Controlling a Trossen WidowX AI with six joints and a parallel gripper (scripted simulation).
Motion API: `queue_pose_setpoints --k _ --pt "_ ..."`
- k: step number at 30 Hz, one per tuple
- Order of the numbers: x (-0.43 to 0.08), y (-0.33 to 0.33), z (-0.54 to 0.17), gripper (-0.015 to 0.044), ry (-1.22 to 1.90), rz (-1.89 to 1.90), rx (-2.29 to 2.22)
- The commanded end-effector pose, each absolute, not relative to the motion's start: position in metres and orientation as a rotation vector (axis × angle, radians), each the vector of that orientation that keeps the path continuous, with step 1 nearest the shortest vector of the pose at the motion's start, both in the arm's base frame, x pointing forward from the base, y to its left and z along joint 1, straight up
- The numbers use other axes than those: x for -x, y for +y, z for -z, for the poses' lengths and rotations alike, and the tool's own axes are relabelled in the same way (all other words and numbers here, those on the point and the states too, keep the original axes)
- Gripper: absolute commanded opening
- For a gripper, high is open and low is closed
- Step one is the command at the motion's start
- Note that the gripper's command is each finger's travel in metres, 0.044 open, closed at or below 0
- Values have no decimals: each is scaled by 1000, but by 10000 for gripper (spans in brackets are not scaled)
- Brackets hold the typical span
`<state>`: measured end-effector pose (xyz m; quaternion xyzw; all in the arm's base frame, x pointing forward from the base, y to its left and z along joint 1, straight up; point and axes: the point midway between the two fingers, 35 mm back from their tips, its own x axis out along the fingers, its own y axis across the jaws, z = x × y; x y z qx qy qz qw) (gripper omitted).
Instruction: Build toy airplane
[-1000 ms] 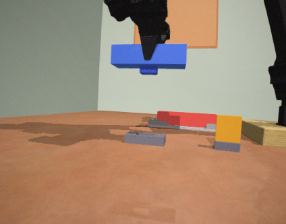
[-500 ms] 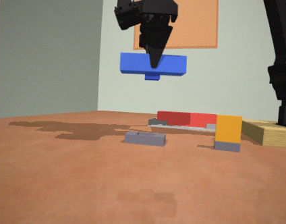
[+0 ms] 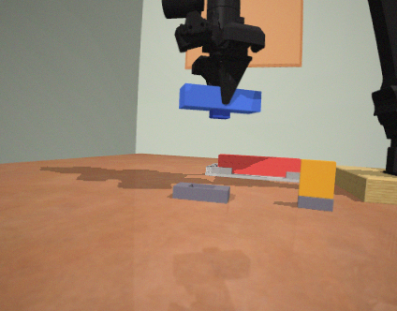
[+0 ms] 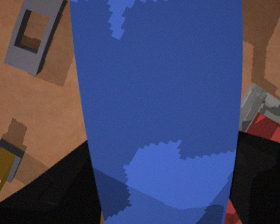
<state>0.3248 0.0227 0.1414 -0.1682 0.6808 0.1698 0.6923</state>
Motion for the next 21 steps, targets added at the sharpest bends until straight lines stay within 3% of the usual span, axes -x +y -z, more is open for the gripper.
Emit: queue_pose_setpoints --k 1,21 --pt "-322 8 -142 0 1501 -432 436" --pt "-299 -52 -130 0 1435 -686 703"
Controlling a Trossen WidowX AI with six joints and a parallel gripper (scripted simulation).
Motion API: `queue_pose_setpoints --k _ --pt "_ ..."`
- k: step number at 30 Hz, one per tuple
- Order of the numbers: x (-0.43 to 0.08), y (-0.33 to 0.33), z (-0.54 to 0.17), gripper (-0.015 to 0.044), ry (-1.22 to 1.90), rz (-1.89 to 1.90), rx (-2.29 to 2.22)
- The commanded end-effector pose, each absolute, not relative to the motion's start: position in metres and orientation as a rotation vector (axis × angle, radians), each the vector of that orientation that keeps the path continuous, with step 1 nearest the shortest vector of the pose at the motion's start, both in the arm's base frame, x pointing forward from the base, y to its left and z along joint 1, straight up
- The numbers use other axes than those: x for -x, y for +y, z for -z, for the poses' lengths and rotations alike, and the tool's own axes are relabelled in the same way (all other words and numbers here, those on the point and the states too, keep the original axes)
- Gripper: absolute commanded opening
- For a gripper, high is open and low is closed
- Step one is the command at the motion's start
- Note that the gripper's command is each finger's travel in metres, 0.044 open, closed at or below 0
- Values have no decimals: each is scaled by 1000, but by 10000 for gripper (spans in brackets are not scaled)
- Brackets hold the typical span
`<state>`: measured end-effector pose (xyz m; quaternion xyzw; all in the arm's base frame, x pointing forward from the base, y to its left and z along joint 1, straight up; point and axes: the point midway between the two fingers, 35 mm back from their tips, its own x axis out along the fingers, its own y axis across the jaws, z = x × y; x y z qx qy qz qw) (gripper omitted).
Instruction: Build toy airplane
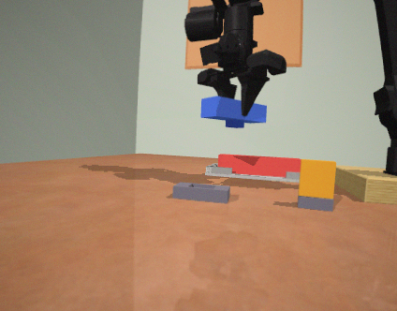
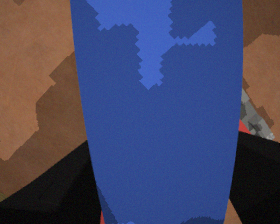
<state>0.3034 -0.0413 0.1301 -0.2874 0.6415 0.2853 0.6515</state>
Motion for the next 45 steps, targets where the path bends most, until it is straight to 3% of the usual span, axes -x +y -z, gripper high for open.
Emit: queue_pose_setpoints --k 1,38,45 --pt "-297 -55 -130 0 1431 -699 717" --pt "-227 -138 -106 0 1218 -1169 1198" --pt "-227 -138 -106 184 1218 -1169 1198"
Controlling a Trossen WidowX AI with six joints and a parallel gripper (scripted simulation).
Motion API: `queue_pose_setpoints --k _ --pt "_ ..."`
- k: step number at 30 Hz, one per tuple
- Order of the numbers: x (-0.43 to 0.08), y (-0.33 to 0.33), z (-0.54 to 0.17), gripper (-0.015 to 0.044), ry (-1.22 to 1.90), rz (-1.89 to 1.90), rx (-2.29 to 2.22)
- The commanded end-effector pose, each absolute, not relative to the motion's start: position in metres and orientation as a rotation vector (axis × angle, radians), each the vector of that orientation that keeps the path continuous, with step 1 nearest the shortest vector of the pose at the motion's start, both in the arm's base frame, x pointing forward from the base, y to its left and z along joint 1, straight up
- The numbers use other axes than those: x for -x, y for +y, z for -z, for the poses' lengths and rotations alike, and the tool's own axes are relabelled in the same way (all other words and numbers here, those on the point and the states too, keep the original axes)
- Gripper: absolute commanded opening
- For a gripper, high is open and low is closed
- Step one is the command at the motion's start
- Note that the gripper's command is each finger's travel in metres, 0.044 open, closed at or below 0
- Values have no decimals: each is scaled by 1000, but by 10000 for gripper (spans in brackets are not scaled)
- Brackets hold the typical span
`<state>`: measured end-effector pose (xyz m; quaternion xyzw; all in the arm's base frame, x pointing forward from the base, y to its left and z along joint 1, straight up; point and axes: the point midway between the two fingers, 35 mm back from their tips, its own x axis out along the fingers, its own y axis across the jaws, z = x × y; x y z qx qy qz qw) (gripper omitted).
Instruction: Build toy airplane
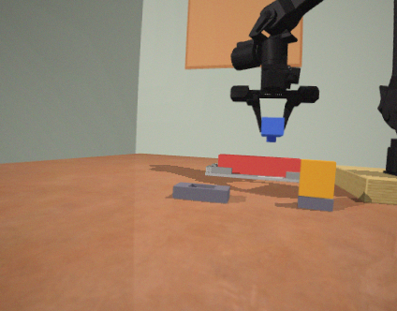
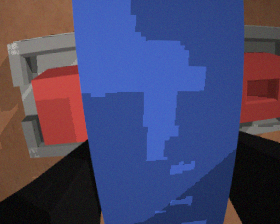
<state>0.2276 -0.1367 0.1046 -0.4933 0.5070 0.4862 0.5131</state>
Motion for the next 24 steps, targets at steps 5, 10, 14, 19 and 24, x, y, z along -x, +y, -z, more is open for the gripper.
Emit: queue_pose_setpoints --k 5,10,14,19,24 --pt "-227 -138 -106 195 1218 -1169 1198" --pt "-227 -138 -106 195 1218 -1169 1198" --pt "-227 -138 -106 195 1218 -1169 1198" --pt "-227 -139 -103 195 1218 -1169 1199" --pt "-227 -140 -95 195 1218 -1169 1199"
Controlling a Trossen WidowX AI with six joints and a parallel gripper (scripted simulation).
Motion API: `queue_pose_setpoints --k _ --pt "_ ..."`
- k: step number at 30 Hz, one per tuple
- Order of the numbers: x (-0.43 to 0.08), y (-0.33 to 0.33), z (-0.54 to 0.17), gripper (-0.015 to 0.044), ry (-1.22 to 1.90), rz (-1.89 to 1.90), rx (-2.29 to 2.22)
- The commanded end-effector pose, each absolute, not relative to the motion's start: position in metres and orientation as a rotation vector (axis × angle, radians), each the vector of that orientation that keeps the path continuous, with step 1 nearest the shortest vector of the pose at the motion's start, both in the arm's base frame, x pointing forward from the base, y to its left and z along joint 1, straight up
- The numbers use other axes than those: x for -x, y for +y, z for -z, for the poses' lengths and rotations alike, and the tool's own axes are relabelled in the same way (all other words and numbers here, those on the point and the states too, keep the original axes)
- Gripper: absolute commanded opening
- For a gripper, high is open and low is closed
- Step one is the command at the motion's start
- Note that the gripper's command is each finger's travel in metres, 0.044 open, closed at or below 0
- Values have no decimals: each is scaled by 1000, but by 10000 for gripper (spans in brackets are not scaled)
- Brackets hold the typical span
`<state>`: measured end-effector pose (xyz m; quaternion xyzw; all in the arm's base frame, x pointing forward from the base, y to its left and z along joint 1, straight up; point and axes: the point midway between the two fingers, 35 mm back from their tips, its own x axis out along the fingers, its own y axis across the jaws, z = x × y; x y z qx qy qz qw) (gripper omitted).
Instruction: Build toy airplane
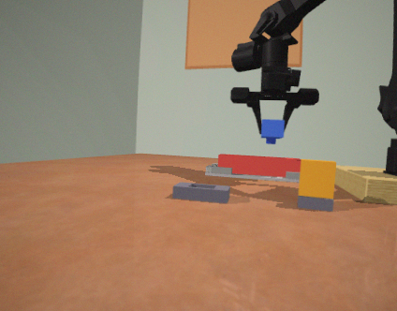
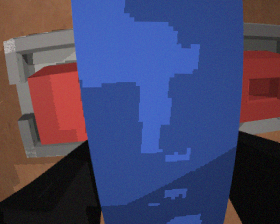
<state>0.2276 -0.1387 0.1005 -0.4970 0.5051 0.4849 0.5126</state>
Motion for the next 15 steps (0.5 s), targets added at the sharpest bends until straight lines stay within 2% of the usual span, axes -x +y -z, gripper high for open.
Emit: queue_pose_setpoints --k 1,15 --pt "-227 -140 -94 195 1218 -1169 1199" --pt "-227 -140 -71 195 1218 -1169 1199"
